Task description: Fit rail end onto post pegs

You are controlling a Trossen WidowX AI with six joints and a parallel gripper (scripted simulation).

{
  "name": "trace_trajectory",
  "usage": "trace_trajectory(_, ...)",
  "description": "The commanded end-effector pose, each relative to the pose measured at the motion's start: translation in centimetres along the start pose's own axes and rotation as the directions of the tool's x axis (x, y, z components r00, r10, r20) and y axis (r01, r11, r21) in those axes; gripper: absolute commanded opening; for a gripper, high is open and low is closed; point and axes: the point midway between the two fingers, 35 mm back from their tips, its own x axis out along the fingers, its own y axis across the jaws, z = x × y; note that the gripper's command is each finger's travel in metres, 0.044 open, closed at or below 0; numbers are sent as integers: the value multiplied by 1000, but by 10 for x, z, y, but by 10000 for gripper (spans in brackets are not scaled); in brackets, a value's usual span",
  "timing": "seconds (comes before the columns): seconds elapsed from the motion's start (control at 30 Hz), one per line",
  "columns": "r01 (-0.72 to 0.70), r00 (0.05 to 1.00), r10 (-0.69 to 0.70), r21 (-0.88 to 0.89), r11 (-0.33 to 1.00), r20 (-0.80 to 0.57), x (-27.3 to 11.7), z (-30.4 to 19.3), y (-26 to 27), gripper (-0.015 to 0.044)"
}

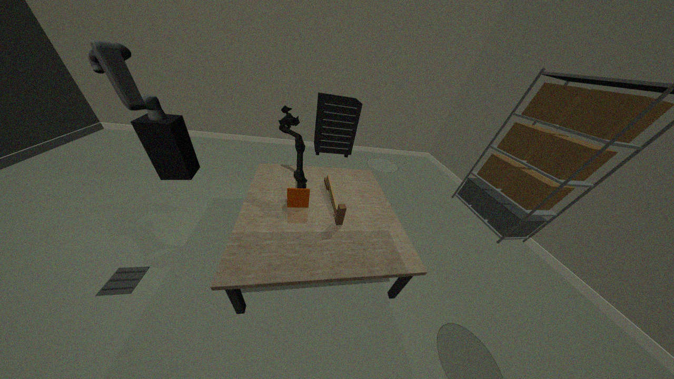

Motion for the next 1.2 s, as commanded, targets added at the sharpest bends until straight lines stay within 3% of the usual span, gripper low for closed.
trace_trajectory(0.0, 1, 1000, -1, -3, 1000, 0, 0, 1, 0, 426)
trace_trajectory(0.17, 26, 1000, -27, -123, 992, -12, 3, 19, 4, 440)
trace_trajectory(0.4, 95, 994, -107, -508, 856, 5, 10, 54, 11, 440)
trace_trajectory(0.6, 148, 982, -174, -874, 463, 74, 22, 103, 37, 440)
trace_trajectory(0.77, 169, 969, -186, -985, 32, 160, 33, 143, 76, 440)
trace_trajectory(1.0, 183, 948, -126, -823, -538, 293, 50, 186, 152, 440)
trace_trajectory(1.17, 188, 934, -69, -645, -741, 351, 57, 199, 196, 440)
